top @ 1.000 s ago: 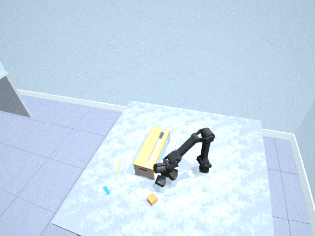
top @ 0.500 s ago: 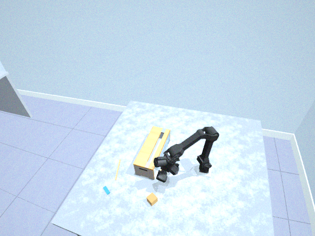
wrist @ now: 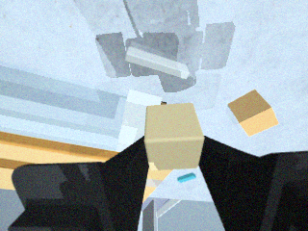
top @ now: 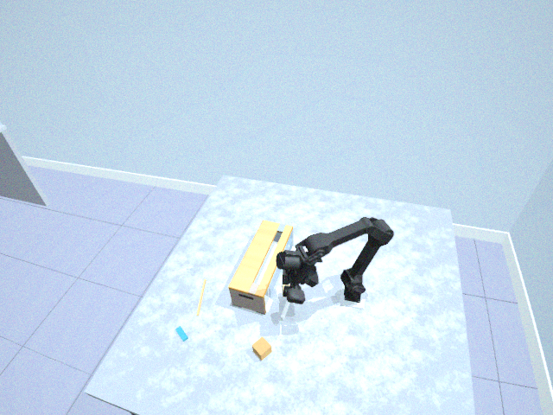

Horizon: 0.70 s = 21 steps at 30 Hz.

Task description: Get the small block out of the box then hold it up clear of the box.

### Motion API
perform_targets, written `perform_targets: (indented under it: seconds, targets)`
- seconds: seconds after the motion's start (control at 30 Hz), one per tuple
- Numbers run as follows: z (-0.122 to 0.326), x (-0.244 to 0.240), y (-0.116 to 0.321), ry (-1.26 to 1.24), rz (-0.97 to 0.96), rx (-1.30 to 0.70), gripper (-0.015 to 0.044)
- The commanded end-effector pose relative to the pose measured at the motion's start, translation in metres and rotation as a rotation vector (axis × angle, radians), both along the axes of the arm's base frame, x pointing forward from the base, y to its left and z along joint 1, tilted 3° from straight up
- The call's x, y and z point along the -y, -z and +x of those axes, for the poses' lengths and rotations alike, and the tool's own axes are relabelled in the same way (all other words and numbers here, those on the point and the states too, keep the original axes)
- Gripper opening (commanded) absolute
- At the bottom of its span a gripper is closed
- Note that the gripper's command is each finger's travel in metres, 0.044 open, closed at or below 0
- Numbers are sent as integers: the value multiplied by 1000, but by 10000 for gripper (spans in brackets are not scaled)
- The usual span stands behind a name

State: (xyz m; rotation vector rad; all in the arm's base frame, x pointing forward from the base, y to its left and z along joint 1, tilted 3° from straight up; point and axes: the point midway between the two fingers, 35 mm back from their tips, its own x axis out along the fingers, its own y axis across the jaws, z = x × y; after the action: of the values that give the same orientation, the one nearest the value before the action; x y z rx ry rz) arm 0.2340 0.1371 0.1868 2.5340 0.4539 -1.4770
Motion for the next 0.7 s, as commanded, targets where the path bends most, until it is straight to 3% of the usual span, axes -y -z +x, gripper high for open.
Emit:
perform_targets:
  seconds: [0.0, 0.67]
  targets:
    - [-13, 5, -20, -112, 5, 35, 0]
    - [-22, 9, -29, -175, 2, 55, 0]
